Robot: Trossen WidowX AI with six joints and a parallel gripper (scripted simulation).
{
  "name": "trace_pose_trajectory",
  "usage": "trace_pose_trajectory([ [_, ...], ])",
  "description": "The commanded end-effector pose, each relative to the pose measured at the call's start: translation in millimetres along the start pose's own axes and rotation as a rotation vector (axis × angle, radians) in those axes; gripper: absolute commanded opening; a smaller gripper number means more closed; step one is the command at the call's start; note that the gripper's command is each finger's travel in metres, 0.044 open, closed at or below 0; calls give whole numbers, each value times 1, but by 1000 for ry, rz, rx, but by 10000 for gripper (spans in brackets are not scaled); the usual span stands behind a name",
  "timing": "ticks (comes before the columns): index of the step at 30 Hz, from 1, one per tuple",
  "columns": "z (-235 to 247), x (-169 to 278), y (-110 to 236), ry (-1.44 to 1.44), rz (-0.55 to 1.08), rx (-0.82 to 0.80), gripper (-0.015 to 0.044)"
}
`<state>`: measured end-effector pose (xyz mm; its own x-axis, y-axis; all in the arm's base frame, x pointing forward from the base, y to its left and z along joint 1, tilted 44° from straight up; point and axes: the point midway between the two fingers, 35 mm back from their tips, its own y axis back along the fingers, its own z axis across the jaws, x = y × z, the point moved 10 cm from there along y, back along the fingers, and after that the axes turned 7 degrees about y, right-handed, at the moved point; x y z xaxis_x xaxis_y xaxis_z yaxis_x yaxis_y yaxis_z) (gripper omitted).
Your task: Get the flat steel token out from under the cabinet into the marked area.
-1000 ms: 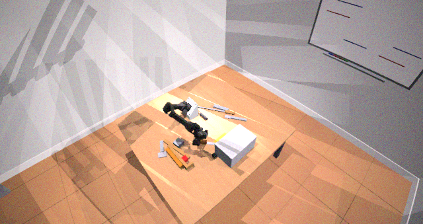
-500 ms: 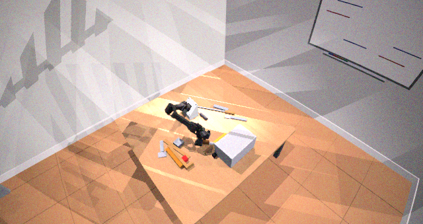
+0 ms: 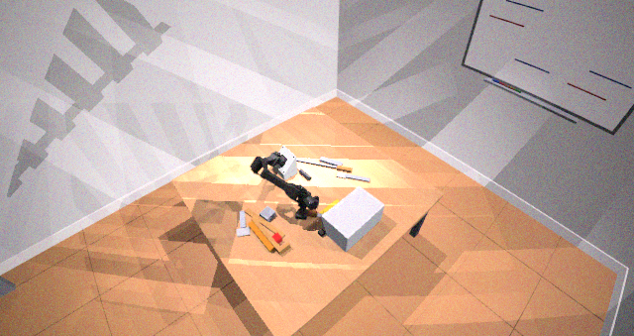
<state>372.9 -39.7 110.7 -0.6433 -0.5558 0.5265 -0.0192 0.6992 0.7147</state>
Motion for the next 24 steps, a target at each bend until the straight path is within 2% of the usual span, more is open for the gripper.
trace_pose_trajectory([
  [1,-1,-7,0,-1,-2,2,0],
  [24,11,-21,-1,0,-2,1,0],
])
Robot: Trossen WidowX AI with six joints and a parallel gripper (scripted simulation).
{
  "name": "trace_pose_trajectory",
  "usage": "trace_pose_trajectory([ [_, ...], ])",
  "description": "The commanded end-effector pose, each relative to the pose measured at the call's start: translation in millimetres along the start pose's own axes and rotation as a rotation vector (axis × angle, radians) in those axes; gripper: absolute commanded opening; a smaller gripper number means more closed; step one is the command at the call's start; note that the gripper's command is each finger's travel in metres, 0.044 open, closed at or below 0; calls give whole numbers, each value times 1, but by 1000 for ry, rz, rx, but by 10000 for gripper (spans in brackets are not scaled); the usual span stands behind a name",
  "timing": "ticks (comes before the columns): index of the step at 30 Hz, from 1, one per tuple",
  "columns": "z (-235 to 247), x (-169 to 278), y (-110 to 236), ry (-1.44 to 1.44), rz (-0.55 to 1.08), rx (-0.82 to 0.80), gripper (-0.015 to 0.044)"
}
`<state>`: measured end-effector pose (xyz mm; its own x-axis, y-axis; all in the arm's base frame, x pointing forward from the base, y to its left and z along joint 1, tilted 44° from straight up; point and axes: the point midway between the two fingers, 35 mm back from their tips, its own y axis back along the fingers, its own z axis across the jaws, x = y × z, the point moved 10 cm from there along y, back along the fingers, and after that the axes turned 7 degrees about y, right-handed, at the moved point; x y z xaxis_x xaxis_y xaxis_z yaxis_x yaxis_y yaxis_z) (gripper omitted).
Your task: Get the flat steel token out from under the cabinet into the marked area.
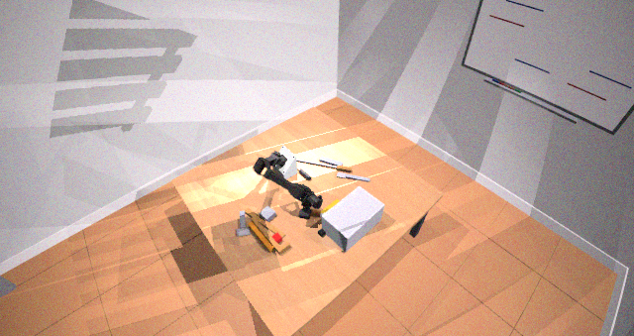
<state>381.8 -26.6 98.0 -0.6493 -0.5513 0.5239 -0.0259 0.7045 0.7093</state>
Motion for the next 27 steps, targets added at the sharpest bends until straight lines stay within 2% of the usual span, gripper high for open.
trace_pose_trajectory([
  [1,7,-1,-1,7,-4,-9,0],
  [27,13,11,-1,8,-3,-9,0],
])
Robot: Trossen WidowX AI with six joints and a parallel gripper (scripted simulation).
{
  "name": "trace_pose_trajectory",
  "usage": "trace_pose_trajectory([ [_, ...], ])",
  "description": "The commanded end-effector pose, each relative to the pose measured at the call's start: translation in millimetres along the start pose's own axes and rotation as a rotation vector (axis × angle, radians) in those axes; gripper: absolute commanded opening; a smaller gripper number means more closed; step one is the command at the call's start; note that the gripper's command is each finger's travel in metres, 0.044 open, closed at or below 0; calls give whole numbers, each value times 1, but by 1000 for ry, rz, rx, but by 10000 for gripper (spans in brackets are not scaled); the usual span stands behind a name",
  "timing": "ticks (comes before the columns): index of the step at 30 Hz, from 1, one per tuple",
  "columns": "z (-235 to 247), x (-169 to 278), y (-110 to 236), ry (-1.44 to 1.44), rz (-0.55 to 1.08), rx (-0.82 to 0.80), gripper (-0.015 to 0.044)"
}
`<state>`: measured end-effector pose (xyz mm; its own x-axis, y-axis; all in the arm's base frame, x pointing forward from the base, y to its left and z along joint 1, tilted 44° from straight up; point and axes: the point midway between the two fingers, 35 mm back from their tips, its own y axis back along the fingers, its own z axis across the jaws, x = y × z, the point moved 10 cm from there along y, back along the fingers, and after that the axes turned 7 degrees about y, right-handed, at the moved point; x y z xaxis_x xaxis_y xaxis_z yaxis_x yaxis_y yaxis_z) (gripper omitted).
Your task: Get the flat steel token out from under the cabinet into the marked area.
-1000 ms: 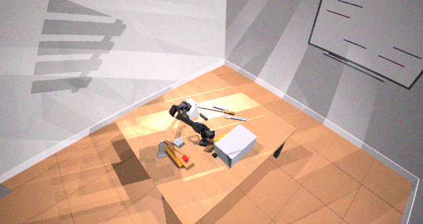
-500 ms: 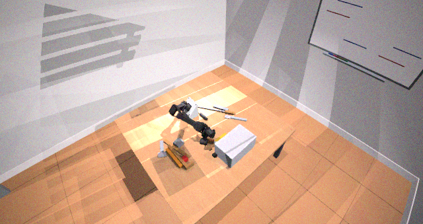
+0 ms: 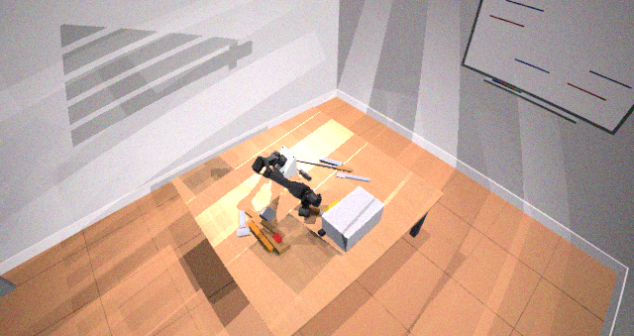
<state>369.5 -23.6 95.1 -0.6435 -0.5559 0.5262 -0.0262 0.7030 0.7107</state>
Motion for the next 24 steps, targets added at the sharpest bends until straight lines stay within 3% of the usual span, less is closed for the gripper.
trace_pose_trajectory([
  [1,1,8,-1,0,-1,-8,0],
  [24,2,38,-1,1,0,-8,0],
])
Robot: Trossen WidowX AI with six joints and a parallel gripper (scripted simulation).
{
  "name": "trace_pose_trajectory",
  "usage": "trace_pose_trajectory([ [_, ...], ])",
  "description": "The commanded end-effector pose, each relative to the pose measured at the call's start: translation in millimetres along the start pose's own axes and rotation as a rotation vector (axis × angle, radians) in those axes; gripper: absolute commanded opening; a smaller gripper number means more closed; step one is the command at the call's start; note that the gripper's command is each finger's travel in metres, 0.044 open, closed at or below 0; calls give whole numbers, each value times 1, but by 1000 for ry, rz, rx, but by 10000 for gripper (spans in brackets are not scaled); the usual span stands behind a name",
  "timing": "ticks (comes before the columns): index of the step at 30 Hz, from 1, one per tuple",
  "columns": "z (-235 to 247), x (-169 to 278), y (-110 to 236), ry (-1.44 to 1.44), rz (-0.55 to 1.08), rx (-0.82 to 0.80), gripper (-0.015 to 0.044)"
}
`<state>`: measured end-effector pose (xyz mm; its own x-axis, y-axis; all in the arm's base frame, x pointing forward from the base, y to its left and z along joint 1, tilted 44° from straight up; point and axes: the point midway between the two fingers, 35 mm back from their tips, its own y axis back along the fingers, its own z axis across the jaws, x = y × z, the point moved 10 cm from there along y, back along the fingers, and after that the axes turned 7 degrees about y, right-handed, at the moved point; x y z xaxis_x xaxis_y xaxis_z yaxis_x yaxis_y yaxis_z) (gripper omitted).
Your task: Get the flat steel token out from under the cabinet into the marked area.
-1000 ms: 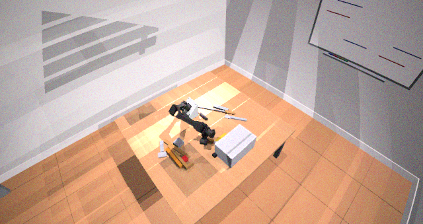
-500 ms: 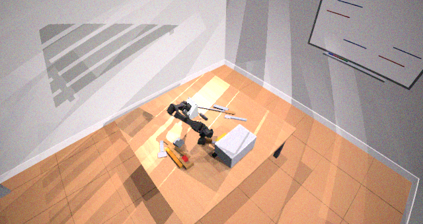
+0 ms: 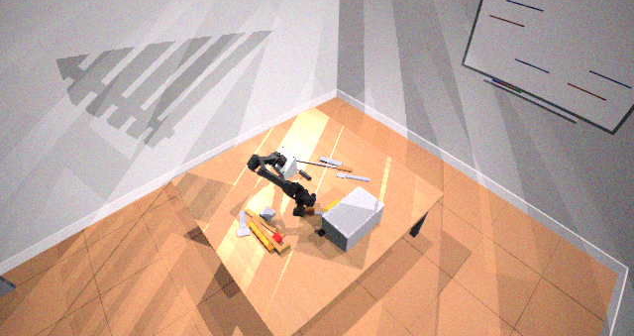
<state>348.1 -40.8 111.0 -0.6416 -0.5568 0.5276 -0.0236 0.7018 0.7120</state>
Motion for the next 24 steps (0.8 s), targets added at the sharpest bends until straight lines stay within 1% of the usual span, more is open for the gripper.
trace_pose_trajectory([
  [1,1,8,-1,-1,0,-5,0],
  [24,2,39,-1,0,1,-5,0],
])
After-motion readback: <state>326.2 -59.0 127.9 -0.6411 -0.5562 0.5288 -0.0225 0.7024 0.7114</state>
